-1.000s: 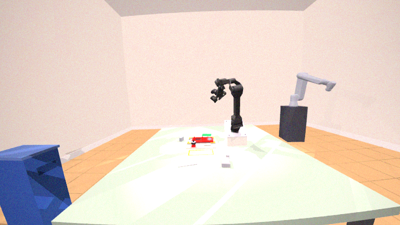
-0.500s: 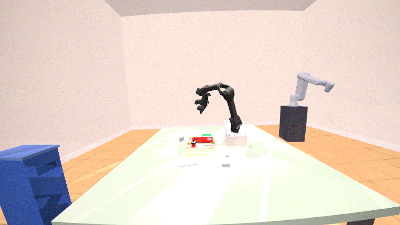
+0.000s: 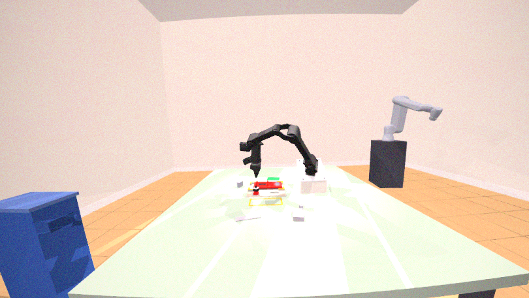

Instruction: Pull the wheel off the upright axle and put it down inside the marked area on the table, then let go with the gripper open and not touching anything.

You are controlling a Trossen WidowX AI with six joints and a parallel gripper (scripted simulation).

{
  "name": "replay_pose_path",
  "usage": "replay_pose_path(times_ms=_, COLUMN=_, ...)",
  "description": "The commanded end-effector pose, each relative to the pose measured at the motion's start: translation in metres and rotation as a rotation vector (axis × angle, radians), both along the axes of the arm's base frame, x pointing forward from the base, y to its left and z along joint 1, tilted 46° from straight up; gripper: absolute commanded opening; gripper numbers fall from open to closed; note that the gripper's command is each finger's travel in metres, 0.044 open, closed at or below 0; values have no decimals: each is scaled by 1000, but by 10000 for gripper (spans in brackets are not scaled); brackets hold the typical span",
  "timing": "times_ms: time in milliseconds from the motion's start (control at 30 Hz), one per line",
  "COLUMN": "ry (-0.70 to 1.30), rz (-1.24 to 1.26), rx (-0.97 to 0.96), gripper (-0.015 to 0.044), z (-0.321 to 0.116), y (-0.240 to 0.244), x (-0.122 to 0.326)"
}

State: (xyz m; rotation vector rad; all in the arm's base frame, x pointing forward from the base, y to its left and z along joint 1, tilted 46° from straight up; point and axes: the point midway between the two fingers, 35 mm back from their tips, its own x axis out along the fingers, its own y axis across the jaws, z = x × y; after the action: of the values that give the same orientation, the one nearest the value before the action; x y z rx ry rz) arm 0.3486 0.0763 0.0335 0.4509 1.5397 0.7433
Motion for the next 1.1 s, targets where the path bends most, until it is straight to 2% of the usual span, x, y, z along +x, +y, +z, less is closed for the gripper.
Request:
replay_pose_path(times_ms=0, ry=21, rz=29, rx=38, gripper=300, z=3, y=21, x=-4)
replay_pose_path(times_ms=300, ry=21, rz=29, rx=38, gripper=300, z=-7, y=18, x=5)
replay_pose_path(times_ms=600, ry=21, rz=29, rx=40, gripper=300, z=-52, y=65, x=-6)
replay_pose_path(times_ms=767, ry=21, rz=29, rx=41, gripper=300, z=-55, y=70, x=-8)
replay_pose_path(times_ms=900, ry=21, rz=40, rx=34, gripper=195, z=-53, y=68, x=-7)
replay_pose_path(times_ms=1067, ry=21, rz=40, rx=34, gripper=162, z=-53, y=68, x=-7)
